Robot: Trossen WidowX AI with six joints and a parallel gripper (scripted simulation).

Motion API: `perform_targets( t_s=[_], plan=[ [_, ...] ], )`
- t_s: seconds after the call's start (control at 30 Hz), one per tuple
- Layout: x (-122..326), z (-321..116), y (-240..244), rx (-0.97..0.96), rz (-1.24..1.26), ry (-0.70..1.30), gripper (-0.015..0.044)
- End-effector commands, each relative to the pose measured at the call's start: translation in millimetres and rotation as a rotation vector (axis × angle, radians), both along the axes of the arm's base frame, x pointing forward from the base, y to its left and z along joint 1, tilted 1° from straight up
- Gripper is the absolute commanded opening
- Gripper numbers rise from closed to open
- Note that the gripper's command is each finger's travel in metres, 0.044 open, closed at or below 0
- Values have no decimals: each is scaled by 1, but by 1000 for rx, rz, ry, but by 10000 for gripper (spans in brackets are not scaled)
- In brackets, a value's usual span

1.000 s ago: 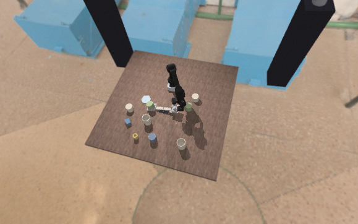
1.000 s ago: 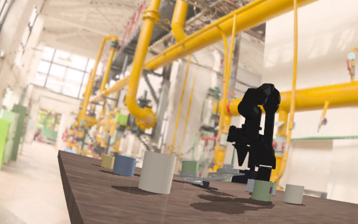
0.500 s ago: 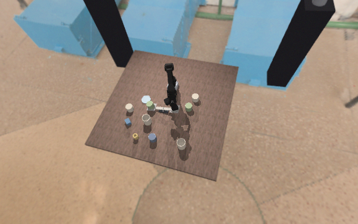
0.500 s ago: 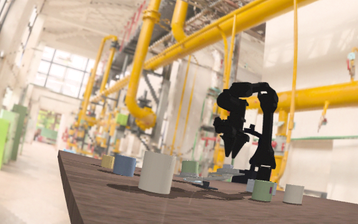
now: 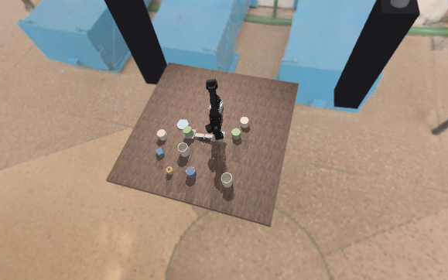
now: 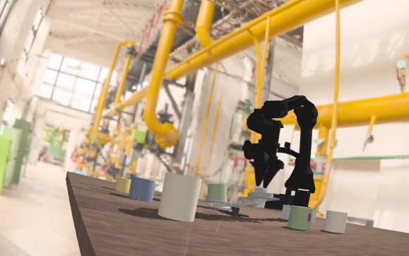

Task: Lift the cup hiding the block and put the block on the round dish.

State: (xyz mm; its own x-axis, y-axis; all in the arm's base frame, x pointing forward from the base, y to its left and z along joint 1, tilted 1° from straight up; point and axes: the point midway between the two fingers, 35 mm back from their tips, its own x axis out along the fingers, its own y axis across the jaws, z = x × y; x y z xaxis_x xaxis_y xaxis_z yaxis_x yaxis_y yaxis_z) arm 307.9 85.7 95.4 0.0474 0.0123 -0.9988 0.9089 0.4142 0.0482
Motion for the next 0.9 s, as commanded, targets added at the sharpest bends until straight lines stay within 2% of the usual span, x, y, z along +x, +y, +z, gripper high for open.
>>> perform_targets(
  t_s=[0.0, 0.4, 0.5, 0.83, 0.87],
  plan=[
    [-1, -9, 0, -1, 6, 12, 260],
    [-1, -26, 0, -1, 6, 12, 260],
    [-1, -26, 0, -1, 6, 12, 181],
    [-1, -26, 0, -1, 6, 12, 115],
    [-1, -26, 0, -1, 6, 12, 88]
  ],
)
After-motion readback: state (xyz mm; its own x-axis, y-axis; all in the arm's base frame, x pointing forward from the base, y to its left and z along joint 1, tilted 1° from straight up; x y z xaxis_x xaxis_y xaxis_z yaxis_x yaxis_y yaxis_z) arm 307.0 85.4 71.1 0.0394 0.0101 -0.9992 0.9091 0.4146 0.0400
